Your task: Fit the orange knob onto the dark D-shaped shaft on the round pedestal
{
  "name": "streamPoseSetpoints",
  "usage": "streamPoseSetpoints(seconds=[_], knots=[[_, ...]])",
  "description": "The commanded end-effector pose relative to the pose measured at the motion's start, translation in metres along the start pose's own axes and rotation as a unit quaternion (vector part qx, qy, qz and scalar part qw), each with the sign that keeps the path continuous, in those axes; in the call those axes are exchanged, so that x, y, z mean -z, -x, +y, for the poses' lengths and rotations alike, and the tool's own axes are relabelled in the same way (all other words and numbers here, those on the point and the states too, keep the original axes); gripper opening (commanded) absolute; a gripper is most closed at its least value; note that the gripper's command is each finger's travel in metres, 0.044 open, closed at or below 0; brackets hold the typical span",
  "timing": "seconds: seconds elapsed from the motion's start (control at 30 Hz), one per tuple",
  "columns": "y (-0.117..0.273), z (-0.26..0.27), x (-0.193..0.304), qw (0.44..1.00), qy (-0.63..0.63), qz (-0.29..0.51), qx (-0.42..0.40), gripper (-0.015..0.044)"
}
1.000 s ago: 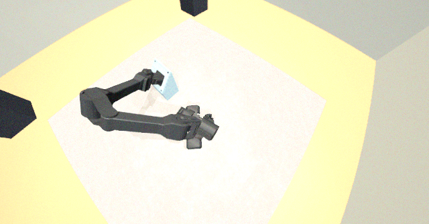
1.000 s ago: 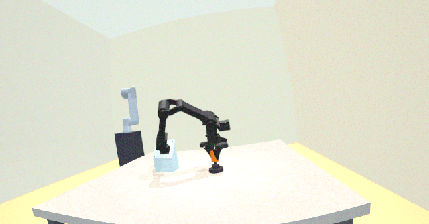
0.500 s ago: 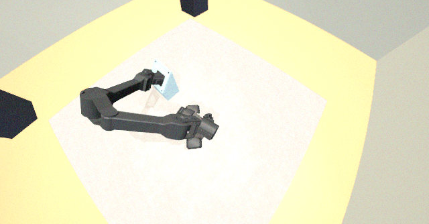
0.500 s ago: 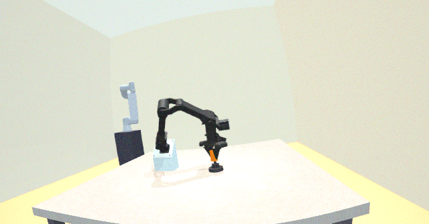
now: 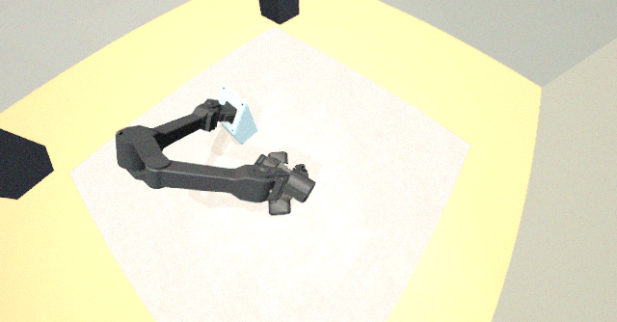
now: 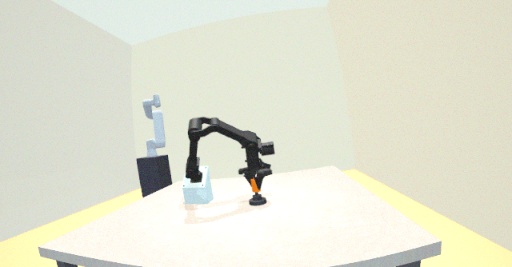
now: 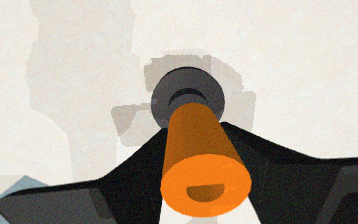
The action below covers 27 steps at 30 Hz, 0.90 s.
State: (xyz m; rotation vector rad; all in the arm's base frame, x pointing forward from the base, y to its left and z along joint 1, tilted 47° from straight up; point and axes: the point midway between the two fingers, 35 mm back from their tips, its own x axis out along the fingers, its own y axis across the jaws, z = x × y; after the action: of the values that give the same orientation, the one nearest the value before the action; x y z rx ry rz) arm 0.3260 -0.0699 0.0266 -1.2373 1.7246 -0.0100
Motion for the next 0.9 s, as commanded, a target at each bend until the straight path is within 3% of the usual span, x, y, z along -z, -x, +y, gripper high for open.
streamPoseSetpoints(seconds=[0.0,0.87], knots=[[-0.0001,-0.0004,-0.0019,1.0,0.001,-0.002,0.0,0.0],[-0.003,0.0041,0.0013,1.0,0.001,-0.002,0.0,0.0]])
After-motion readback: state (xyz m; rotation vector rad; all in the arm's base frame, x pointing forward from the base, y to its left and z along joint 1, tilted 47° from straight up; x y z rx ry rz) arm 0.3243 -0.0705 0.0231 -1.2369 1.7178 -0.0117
